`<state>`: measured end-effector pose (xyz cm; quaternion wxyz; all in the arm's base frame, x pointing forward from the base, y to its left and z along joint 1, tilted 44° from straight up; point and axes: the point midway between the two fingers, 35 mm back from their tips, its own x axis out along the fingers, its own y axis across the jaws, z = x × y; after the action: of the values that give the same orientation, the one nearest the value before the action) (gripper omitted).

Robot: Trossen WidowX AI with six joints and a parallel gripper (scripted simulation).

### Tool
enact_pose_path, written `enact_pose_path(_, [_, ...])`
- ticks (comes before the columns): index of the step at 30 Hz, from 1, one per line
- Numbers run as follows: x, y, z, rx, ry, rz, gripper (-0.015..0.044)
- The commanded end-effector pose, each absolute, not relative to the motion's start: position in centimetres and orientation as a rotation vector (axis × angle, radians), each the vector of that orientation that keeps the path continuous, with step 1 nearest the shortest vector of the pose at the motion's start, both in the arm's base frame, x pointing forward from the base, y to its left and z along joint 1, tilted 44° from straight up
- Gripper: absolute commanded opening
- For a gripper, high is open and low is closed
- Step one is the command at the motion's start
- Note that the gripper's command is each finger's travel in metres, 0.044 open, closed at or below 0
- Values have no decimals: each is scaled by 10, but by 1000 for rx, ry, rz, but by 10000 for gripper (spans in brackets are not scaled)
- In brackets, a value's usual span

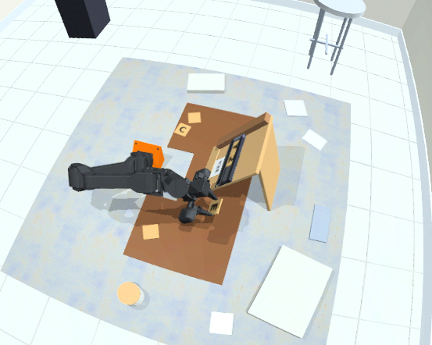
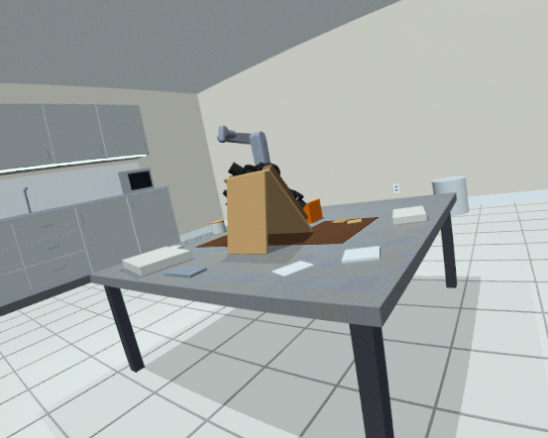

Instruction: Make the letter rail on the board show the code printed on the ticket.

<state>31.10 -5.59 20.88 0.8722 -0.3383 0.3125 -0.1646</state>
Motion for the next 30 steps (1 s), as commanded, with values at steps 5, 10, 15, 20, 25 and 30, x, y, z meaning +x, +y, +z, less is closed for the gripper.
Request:
enact_pose_path(5, [315, -51, 215, -705, 610, -333, 0])
enact_pose_path(10, [315, -50, 215, -705, 610, -333, 0])
enact_pose_path(15, [315, -50, 214, -705, 610, -333, 0])
enact_pose_path(20, [315, -49, 211, -705, 610, -333, 0])
enact_pose_path(25, [315, -47, 209, -704, 610, -333, 0])
enact_pose_path(30, [315, -46, 207, -704, 610, -333, 0])
